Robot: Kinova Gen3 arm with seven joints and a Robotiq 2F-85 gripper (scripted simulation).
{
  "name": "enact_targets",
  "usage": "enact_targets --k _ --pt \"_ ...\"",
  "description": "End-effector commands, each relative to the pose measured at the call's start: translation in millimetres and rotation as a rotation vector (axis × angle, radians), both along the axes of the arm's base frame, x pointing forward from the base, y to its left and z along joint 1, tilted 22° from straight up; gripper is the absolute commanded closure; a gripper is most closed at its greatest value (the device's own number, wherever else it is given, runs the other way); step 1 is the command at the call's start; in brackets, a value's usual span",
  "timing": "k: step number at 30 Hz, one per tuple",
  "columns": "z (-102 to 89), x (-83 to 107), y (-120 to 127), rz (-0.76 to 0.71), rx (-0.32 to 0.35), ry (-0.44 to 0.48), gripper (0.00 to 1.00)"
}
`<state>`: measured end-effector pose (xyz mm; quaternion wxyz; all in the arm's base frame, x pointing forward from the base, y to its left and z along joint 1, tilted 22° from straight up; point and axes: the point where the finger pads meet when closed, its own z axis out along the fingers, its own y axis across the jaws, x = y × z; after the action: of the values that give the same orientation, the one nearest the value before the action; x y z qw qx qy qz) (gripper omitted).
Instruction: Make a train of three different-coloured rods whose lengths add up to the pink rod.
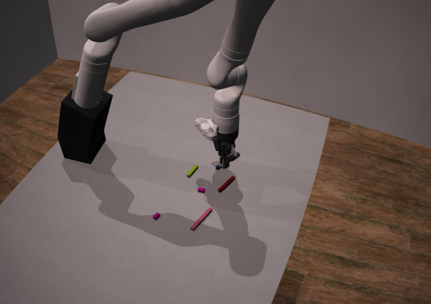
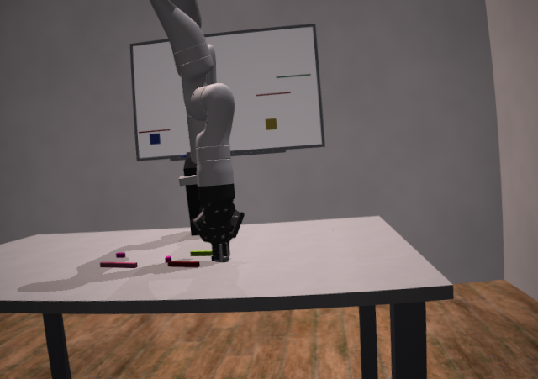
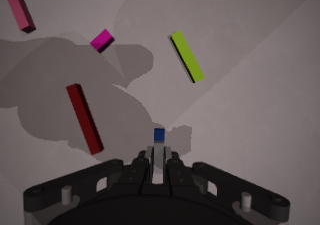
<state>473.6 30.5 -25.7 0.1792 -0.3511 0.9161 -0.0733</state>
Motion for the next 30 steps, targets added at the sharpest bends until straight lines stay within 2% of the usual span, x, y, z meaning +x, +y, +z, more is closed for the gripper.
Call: enact_targets --k 1,10,11,13,14,16,17,19,23,30 --pt "0.6 0.3 0.1 0.000 0.000 -0.001 0.95" --pt "0.6 0.3 0.1 0.000 0.000 -0.001 0.95" --pt "0.6 0.3 0.1 0.000 0.000 -0.001 0.92" --pt "0.6 0.3 0.1 0.000 0.000 -0.001 0.92" --pt "0.6 0.3 0.1 0.000 0.000 -0.001 0.88" --pt "0.6 0.3 0.1 0.000 0.000 -0.001 0.88" --pt "0.6 0.3 0.1 0.000 0.000 -0.001 0.84" --pt "0.6 0.3 0.1 0.000 0.000 -0.001 0.84" --pt "0.6 0.3 0.1 0.000 0.000 -0.001 0.76" --pt "0.6 0.3 0.1 0.000 0.000 -0.001 0.76"
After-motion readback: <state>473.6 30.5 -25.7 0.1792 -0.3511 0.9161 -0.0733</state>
